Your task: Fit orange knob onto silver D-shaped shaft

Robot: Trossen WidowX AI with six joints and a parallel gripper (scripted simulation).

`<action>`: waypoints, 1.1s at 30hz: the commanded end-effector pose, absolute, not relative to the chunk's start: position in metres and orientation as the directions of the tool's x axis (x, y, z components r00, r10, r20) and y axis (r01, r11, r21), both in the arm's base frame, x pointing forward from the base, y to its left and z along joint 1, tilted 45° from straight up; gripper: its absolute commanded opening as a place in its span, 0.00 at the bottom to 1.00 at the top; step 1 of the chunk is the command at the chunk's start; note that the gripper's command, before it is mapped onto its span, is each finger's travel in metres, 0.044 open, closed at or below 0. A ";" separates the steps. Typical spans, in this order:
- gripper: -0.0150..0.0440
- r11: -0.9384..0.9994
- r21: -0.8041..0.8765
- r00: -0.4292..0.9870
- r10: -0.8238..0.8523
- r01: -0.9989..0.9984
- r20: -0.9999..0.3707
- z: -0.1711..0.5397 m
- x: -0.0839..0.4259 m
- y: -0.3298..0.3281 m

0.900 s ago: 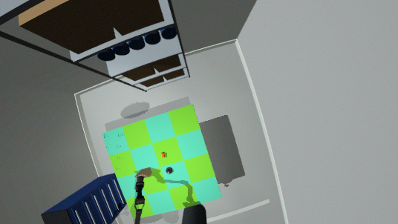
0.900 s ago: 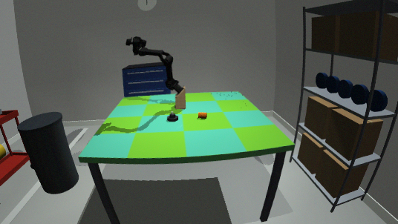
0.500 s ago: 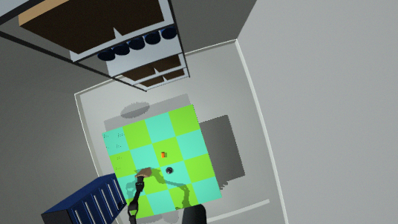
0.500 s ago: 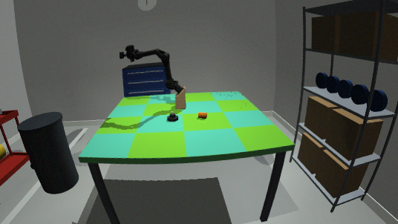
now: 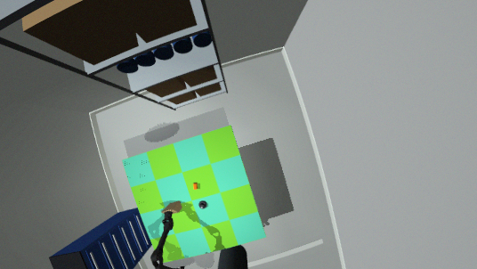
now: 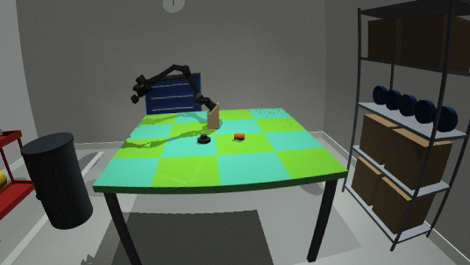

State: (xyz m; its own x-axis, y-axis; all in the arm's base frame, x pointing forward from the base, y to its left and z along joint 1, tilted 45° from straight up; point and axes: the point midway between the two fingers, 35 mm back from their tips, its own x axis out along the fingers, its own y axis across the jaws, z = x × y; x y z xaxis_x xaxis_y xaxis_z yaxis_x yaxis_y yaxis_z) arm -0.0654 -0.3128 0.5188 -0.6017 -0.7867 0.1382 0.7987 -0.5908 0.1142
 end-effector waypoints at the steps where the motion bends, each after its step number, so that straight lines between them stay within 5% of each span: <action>1: 1.00 -0.479 -0.004 -0.478 -0.877 0.878 0.051 0.490 -0.015 -0.347; 10: 1.00 -0.061 -0.309 -0.136 -0.965 0.949 -0.226 0.392 0.142 -0.386; 19: 1.00 0.393 -0.458 0.148 -0.863 0.798 -0.482 0.291 0.290 -0.331; 33: 1.00 0.791 -0.599 0.176 -0.612 0.124 -0.771 0.126 0.414 -0.144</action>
